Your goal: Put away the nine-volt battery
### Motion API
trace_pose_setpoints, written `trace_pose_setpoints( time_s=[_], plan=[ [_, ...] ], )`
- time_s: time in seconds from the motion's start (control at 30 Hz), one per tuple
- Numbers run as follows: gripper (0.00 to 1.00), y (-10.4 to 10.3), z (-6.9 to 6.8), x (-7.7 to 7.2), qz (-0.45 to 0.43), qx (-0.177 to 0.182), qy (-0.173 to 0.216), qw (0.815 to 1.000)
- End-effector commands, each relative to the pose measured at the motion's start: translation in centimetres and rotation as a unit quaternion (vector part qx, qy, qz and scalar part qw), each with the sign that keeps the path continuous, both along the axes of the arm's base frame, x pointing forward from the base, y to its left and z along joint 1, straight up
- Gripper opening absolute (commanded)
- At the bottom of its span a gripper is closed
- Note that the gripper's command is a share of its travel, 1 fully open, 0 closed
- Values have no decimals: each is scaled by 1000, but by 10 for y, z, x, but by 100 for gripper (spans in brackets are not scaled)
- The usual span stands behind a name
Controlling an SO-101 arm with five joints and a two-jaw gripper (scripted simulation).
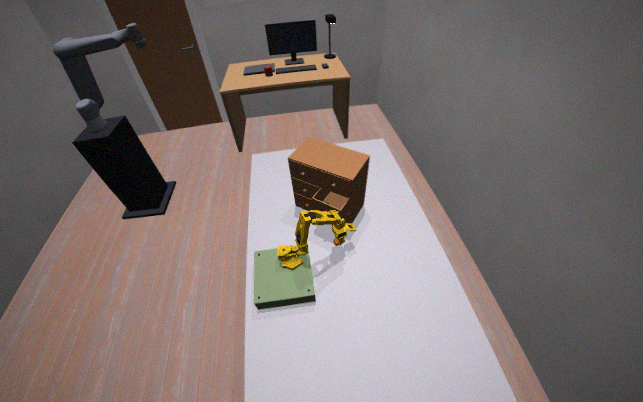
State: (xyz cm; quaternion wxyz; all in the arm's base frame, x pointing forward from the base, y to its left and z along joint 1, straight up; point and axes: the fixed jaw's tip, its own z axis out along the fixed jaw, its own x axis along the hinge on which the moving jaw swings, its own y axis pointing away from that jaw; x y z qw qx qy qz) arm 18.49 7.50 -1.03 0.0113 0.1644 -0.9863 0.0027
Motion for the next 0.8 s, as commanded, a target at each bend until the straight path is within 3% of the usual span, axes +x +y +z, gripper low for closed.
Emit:
trace_pose_setpoints(
  time_s=[0.0, 0.17, 0.33, 0.77],
  plan=[
    [0, 7, 3, -15, 23, 5, -11, 1000],
    [0, 10, 2, -37, 57, 5, -11, 998],
    [0, 10, 2, -37, 57, 5, -11, 998],
    [0, 22, 2, -89, 182, 7, -10, 983]
  ],
)
